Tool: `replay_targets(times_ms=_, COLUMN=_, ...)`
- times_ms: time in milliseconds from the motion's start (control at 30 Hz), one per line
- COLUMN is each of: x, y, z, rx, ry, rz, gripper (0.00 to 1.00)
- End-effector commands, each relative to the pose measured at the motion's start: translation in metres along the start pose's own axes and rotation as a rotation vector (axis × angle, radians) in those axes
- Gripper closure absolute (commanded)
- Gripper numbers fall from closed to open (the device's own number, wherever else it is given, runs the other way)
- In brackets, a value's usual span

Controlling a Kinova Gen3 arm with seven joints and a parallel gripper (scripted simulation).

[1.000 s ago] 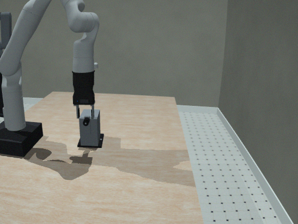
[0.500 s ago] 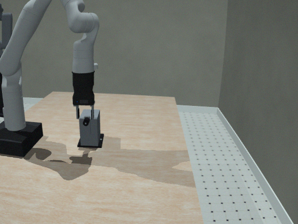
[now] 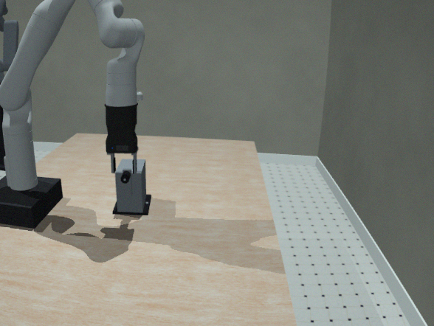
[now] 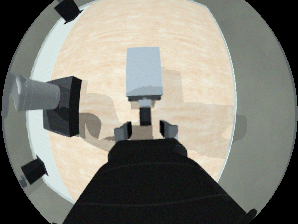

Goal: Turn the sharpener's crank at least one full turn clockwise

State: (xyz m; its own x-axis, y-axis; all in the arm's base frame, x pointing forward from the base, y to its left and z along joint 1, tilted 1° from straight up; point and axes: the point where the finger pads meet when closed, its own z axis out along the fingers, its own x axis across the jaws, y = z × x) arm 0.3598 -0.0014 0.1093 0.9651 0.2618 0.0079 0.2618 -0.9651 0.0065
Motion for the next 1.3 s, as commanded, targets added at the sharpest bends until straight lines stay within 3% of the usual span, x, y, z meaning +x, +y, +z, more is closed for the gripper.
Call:
replay_targets(times_ms=0, x=0.0004, y=0.0001, z=-0.0004, rx=0.0, ry=0.001, rz=0.0, gripper=0.03)
replay_targets(times_ms=1267, x=0.0004, y=0.0001, z=0.0095, rx=0.0, ry=0.001, rz=0.0, gripper=0.03)
